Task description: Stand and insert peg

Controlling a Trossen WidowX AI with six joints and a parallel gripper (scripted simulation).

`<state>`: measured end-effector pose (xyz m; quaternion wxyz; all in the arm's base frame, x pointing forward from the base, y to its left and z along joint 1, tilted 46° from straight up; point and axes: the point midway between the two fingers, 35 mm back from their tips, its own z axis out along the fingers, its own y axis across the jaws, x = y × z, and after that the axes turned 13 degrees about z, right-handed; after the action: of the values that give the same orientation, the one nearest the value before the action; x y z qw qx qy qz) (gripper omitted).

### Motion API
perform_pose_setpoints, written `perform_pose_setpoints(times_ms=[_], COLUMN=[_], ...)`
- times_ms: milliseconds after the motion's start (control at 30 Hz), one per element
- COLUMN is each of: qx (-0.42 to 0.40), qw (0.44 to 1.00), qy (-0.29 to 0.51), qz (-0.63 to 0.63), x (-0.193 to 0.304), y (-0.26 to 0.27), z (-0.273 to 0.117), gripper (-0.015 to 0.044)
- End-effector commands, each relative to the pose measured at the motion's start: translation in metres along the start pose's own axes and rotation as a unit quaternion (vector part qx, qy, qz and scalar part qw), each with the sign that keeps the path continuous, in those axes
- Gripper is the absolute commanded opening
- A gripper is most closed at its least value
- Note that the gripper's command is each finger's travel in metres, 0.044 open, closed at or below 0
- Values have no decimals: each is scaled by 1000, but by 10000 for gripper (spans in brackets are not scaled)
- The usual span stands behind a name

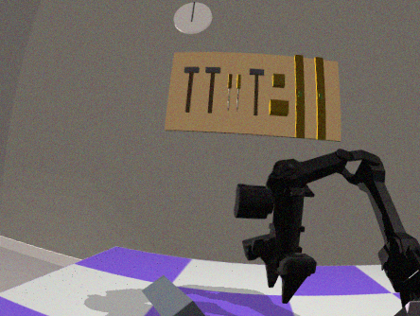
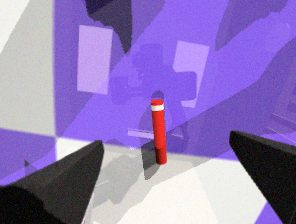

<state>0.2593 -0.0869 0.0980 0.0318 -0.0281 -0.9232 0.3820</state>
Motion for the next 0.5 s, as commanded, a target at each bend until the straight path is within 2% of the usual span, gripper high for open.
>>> perform_pose_setpoints(times_ms=[0,467], qx=[4,2], qw=[1000,1000], qy=[2,2], qz=[-13,-13], x=[2,-1], y=[2,2], z=[0,21], gripper=[440,440])
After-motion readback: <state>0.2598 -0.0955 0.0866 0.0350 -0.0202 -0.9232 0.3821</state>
